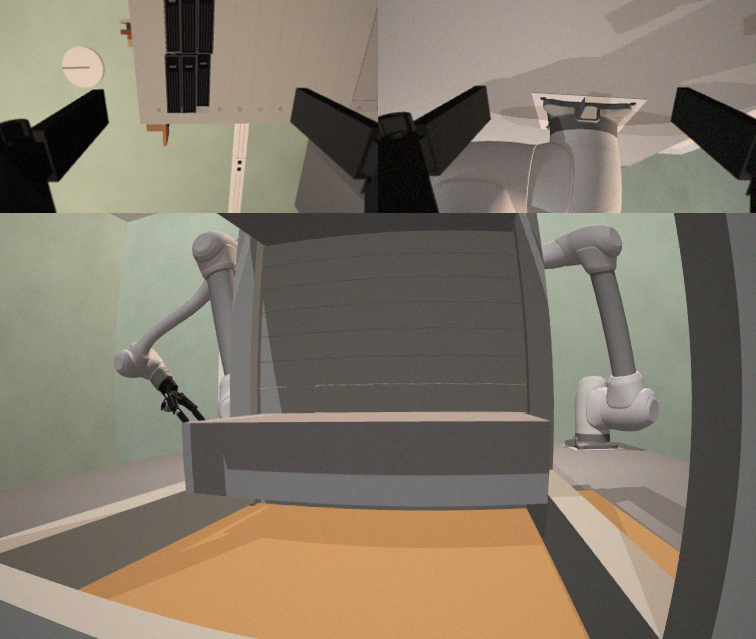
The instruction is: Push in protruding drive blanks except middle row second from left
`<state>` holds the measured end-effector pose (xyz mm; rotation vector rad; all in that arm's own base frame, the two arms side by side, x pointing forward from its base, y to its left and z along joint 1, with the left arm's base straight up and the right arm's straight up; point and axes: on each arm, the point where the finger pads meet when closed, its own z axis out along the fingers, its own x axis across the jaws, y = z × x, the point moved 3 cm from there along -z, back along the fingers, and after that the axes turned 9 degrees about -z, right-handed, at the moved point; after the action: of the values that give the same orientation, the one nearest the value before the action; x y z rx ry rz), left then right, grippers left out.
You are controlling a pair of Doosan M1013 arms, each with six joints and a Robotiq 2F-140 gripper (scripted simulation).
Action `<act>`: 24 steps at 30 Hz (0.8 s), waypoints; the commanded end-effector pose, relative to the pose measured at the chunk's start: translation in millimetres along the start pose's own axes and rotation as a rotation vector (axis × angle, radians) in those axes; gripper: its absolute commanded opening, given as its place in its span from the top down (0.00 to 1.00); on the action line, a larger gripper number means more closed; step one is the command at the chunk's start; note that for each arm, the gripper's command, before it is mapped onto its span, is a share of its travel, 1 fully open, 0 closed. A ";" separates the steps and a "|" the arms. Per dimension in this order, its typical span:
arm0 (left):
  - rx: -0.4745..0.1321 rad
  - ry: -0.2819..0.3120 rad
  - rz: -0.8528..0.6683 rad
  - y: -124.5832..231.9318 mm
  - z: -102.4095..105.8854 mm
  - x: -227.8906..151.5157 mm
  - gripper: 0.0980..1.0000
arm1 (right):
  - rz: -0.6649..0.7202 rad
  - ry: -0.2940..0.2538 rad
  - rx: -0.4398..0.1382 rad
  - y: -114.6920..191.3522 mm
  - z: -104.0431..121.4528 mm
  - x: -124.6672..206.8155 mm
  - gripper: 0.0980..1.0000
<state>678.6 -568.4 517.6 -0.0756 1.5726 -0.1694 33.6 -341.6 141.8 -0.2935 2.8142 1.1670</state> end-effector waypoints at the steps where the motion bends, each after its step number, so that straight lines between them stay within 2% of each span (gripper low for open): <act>1: 0.000 -0.001 -0.001 -0.1 -0.1 -1.2 0.00 | 0.000 0.000 0.001 0.0 -0.4 -0.1 0.00; 12: 0.000 -0.001 -0.001 -0.1 -0.1 -1.2 0.00 | 0.000 0.000 0.001 0.0 -0.4 -0.1 0.00; 13: 0.000 -0.001 -0.001 -0.1 -0.1 -1.2 1.00 | 0.000 0.000 0.001 0.0 -0.4 -0.1 0.00; 24: 0.000 -0.001 -0.001 -0.1 -0.1 -1.2 1.00 | 0.000 0.000 0.001 0.0 -0.4 -0.1 0.00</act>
<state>678.6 -568.4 517.6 -0.0756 1.5726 -0.1694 33.6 -341.6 141.8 -0.2935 2.8142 1.1670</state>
